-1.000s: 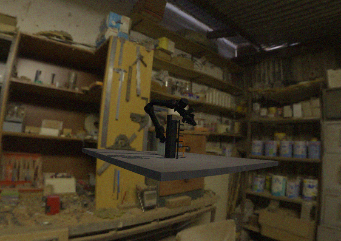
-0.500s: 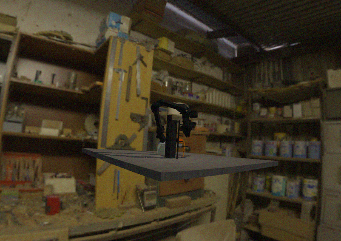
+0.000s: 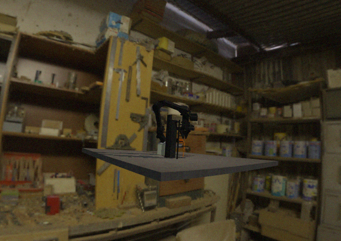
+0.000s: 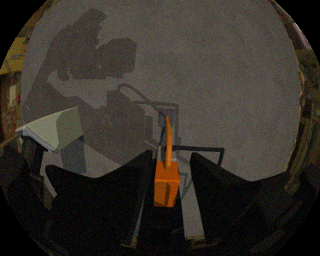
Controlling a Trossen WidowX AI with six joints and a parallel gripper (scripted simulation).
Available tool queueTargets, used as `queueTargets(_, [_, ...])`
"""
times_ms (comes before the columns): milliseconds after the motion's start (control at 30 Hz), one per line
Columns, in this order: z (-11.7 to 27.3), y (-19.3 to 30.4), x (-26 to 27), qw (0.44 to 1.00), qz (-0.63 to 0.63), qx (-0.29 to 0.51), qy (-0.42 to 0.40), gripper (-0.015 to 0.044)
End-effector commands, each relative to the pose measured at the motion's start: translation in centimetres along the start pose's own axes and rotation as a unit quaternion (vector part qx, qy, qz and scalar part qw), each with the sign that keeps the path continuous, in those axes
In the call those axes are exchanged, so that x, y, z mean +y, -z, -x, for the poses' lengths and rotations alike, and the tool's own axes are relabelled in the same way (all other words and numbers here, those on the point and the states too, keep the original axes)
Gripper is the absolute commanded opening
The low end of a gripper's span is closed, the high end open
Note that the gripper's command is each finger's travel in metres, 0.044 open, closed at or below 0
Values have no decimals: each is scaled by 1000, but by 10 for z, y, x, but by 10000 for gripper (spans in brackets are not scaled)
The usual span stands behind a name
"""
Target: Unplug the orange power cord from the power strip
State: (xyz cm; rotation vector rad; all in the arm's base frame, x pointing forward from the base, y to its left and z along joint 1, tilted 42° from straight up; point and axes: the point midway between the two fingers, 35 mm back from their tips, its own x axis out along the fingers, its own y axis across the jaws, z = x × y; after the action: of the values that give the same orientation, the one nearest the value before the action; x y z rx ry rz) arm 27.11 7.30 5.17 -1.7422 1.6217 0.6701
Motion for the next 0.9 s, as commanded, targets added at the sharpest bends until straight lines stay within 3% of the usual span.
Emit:
queueTargets(0, [0,6,0,1000,3,3,1,160])
queueTargets(867, [-1,40,1,1000,3,4,1,160])
